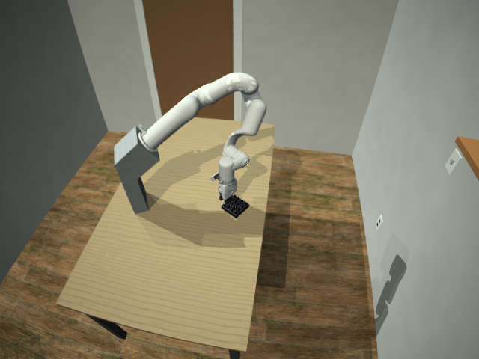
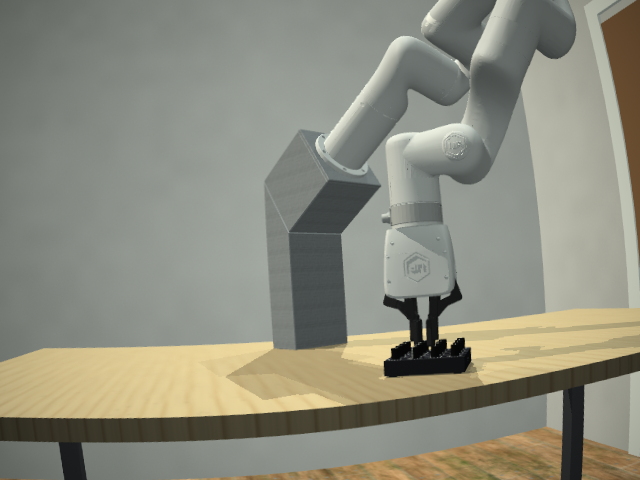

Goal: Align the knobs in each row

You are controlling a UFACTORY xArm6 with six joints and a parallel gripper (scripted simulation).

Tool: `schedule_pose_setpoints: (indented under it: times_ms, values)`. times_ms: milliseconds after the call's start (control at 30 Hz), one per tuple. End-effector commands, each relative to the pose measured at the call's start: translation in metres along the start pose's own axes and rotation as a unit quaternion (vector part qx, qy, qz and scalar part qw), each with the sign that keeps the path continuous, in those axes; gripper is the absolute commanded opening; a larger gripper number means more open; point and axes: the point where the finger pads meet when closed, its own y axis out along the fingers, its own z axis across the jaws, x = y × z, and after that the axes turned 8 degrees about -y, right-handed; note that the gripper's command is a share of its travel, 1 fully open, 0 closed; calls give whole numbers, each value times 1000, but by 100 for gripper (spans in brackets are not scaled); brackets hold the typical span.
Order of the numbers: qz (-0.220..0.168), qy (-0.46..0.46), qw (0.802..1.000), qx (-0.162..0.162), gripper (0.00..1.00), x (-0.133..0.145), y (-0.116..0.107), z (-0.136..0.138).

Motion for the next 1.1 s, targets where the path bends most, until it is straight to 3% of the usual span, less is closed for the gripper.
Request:
schedule_pose_setpoints:
  times_ms: [0, 700, 1067]
  values:
    - [0, 0, 1000, 0, 19, 0, 0, 0]
    - [0, 0, 1000, 0, 19, 0, -1, 0]
    - [0, 0, 1000, 0, 19, 0, -19, 0]
